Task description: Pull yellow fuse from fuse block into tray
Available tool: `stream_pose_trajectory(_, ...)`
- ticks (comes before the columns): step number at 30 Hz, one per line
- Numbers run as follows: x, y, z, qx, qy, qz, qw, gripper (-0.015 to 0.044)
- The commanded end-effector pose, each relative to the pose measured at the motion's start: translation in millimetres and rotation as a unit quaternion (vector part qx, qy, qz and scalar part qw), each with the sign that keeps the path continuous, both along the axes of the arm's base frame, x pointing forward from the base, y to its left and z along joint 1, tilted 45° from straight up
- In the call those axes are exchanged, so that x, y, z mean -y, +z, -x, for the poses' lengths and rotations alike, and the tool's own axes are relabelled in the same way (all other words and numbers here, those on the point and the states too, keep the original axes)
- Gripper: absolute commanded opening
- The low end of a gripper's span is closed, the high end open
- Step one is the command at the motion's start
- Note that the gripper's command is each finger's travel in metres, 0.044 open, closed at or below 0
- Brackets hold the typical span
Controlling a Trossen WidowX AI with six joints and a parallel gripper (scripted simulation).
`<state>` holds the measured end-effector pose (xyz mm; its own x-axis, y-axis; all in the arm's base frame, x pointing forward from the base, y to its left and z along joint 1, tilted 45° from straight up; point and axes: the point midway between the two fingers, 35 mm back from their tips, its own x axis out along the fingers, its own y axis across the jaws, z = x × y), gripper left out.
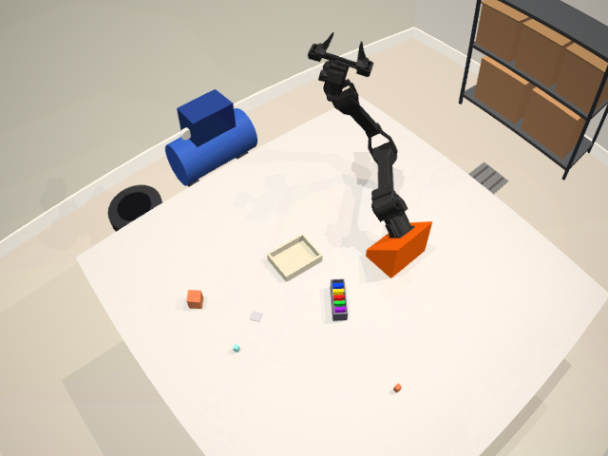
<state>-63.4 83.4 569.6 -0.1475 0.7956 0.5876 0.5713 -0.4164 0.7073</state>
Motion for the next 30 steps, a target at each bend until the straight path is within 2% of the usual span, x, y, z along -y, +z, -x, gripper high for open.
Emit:
stream_pose_trajectory(1,-1,0,-1,-0.001,-0.001,0.001,1.0,0.0374)
stream_pose_trajectory(12,-65,-28,-97,-0.098,-0.086,0.077,0.988,0.0085)
stream_pose_trajectory(13,-73,-33,-112,-0.109,-0.105,0.089,0.985,0.0074)
stream_pose_trajectory(22,-124,-107,-228,-0.179,-0.262,0.215,0.923,0.0074)
stream_pose_trajectory(30,-140,-204,-309,-0.205,-0.376,0.37,0.825,0.0074)
